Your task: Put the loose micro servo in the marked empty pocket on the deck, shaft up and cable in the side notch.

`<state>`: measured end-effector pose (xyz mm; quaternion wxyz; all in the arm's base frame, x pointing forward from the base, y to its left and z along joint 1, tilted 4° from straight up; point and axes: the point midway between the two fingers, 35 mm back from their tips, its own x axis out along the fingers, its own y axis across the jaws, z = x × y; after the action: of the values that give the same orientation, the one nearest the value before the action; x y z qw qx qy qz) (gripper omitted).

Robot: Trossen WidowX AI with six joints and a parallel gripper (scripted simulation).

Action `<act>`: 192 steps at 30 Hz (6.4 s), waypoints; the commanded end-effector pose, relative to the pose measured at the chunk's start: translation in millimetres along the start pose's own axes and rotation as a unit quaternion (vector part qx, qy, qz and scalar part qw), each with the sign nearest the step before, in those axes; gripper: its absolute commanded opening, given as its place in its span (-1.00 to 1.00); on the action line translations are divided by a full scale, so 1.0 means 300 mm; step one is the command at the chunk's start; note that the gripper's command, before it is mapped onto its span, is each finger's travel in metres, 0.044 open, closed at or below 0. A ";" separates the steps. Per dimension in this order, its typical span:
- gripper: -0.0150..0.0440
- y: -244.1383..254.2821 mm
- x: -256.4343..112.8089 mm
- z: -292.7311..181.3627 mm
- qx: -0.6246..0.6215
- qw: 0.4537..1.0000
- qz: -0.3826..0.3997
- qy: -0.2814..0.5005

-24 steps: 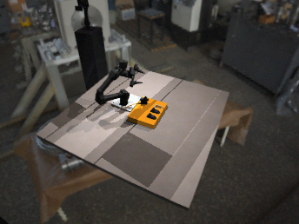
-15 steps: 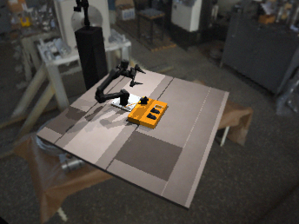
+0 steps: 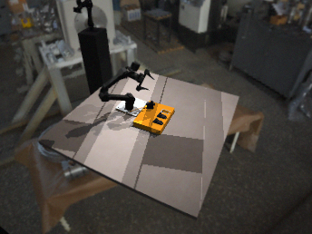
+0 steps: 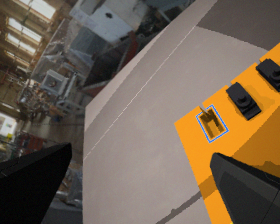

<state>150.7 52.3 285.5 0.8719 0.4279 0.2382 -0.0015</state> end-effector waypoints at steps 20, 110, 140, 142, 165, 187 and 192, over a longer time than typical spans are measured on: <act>1.00 -0.077 0.098 -0.053 0.237 0.959 -0.154 0.009; 0.47 -0.433 0.264 -0.206 0.729 0.459 -0.457 -0.223; -0.49 -0.362 0.213 -0.158 0.729 0.459 -0.457 -0.223; -0.49 -0.357 0.229 -0.149 0.729 0.459 -0.457 -0.223; -0.49 -0.279 0.380 -0.113 0.730 0.459 -0.455 -0.222; -0.49 -0.278 0.381 -0.115 0.549 0.665 -0.502 -0.068; -0.49 -0.278 0.381 -0.115 0.489 0.711 -0.506 -0.024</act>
<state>219.6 47.9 157.0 0.3901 0.6242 0.3410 -0.5848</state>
